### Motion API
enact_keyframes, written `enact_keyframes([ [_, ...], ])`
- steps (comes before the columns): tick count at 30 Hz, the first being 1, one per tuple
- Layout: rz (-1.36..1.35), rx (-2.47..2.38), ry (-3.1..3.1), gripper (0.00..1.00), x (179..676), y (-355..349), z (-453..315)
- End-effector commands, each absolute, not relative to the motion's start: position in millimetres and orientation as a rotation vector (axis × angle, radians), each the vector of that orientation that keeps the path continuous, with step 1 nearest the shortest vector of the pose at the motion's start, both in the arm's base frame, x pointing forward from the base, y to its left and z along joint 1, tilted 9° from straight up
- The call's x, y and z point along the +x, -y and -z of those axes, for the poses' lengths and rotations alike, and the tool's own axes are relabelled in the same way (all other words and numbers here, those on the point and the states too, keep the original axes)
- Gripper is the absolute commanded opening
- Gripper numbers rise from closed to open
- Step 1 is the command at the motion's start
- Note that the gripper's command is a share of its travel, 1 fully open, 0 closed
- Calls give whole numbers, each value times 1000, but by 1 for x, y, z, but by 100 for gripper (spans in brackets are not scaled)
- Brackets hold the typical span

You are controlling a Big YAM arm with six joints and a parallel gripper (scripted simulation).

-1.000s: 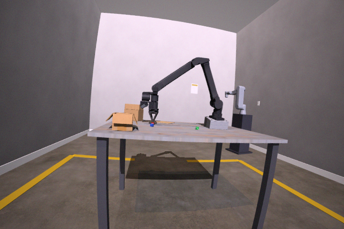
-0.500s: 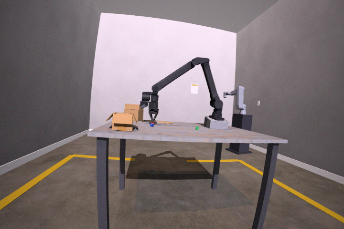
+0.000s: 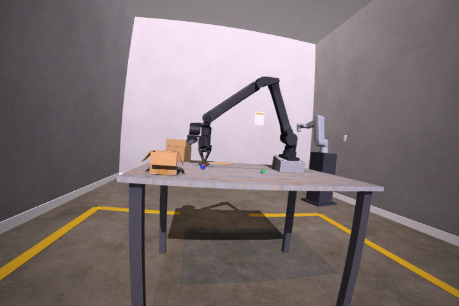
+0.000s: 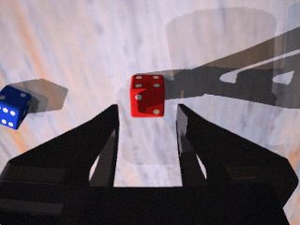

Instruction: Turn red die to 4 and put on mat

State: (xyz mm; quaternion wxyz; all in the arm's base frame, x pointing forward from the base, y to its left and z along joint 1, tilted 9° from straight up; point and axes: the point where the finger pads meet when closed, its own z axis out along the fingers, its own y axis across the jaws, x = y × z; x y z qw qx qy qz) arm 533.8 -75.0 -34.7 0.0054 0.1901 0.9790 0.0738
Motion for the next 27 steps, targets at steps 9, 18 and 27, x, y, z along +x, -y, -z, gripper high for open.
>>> enact_keyframes([
  [9,-232,586,-3047,34,539,70,29],
  [18,-233,590,-3069,34,536,66,48],
  [27,-233,591,-3071,34,535,65,59],
])
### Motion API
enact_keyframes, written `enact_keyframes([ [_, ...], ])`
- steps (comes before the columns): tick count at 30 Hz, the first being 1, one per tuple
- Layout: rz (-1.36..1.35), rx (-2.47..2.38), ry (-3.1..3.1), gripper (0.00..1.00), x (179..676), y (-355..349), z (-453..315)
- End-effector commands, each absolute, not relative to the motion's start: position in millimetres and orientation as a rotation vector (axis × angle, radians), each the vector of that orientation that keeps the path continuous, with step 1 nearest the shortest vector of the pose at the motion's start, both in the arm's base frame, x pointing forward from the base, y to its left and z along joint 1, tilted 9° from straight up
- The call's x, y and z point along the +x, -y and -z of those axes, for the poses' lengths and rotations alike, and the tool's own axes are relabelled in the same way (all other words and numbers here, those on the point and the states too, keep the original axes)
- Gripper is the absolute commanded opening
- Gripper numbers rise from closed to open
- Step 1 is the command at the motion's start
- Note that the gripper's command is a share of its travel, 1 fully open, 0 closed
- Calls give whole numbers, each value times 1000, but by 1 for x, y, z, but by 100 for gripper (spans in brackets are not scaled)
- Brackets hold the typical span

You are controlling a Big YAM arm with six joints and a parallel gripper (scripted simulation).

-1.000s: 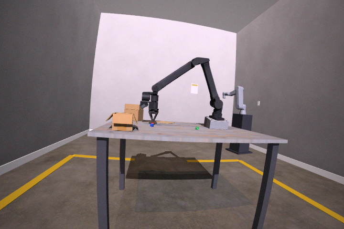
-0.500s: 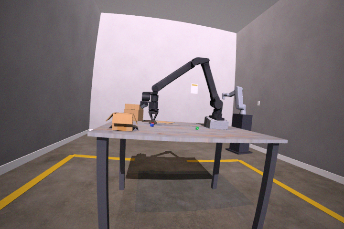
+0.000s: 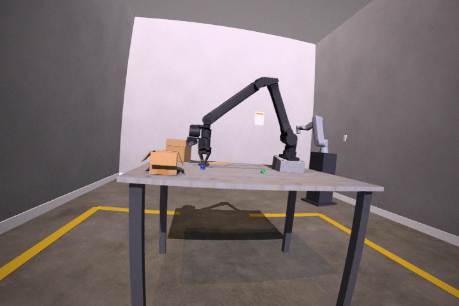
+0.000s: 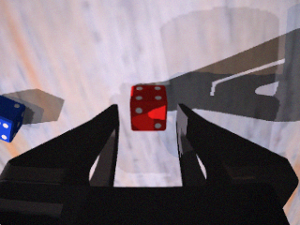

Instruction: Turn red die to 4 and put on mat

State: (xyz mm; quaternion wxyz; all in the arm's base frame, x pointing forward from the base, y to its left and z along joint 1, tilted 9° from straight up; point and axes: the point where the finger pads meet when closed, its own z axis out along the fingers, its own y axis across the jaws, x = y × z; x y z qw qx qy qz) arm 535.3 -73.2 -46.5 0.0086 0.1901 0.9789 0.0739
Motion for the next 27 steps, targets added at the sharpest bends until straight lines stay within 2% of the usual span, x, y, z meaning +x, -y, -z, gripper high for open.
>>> enact_keyframes([
  [1,-233,591,-3069,34,536,65,60],
  [27,-233,586,-3056,34,539,65,59],
])
